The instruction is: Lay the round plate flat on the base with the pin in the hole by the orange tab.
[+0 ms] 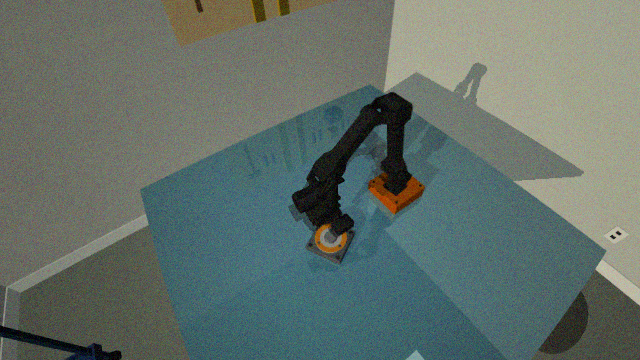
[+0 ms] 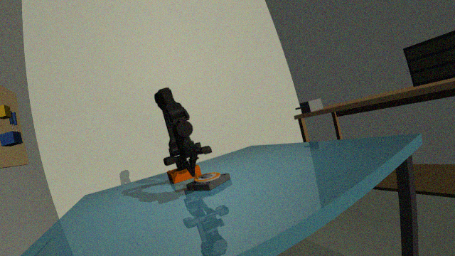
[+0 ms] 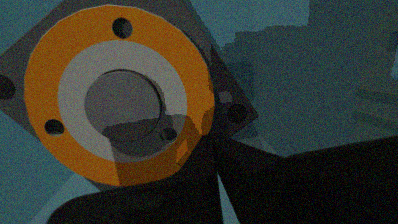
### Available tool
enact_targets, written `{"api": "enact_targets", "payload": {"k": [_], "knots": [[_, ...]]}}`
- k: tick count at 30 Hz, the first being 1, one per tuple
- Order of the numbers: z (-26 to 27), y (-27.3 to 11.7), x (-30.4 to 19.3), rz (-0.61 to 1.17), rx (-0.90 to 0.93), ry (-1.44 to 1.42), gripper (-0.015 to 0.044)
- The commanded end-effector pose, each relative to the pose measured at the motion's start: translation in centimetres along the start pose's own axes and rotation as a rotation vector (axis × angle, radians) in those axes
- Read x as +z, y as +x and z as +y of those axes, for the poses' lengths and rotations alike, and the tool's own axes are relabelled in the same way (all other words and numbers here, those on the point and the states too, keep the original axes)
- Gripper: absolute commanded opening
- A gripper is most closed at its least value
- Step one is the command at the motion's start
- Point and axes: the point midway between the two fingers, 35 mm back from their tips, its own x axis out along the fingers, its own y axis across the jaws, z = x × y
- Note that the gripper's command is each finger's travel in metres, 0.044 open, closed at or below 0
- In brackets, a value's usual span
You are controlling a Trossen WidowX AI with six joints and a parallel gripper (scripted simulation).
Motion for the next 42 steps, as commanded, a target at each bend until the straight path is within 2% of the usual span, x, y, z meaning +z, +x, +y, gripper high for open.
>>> {"api": "enact_targets", "payload": {"k": [1,15,26,27,42], "knots": [[0.2,0.1,-0.4,0.003,-0.001,0.004,0.0],[0.9,0.0,-1.1,0.004,0.0,0.004,0.0],[0.9,-4.4,-1.1,0.003,0.0,0.004,0.0],[0.9,-3.5,-1.0,0.001,0.001,-0.001,0.0],[0.9,-3.5,-1.0,0.001,0.001,-0.001,0.0]]}}
